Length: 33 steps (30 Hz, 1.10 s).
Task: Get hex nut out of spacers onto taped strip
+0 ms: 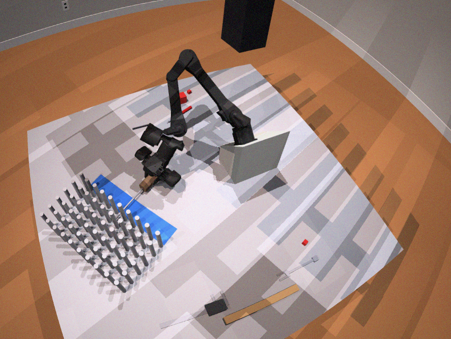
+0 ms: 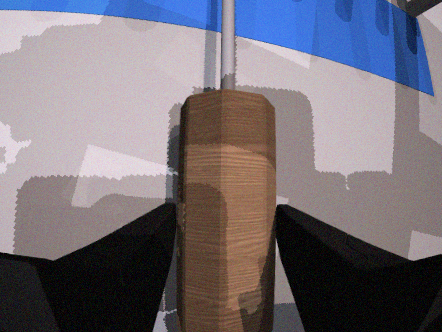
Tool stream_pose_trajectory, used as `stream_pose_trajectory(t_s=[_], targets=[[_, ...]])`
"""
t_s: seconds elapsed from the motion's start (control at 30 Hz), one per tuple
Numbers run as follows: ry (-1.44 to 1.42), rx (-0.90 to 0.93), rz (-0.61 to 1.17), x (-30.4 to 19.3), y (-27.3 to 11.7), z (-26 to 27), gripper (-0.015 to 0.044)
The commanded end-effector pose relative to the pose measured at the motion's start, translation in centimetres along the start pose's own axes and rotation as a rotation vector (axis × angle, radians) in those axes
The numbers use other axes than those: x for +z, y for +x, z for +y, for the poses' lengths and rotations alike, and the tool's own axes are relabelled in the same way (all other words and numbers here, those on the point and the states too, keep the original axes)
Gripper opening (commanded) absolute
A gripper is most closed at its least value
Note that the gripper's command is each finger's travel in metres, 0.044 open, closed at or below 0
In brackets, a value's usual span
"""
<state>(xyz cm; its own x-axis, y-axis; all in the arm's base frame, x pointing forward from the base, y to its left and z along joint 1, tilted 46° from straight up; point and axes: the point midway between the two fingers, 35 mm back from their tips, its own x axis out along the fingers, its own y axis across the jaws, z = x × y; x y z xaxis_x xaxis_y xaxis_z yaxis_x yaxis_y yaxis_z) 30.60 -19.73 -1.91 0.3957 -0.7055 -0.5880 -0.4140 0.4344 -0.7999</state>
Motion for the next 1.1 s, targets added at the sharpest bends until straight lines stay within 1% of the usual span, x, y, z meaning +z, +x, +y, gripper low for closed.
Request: stream_pose_trajectory(t_s=[0.0, 1.07], targets=[[-0.003, 0.0, -0.004, -0.3, -0.2, 0.0, 0.0], [-0.003, 0.001, -0.003, -2.3, -1.1, 0.0, 0.0]])
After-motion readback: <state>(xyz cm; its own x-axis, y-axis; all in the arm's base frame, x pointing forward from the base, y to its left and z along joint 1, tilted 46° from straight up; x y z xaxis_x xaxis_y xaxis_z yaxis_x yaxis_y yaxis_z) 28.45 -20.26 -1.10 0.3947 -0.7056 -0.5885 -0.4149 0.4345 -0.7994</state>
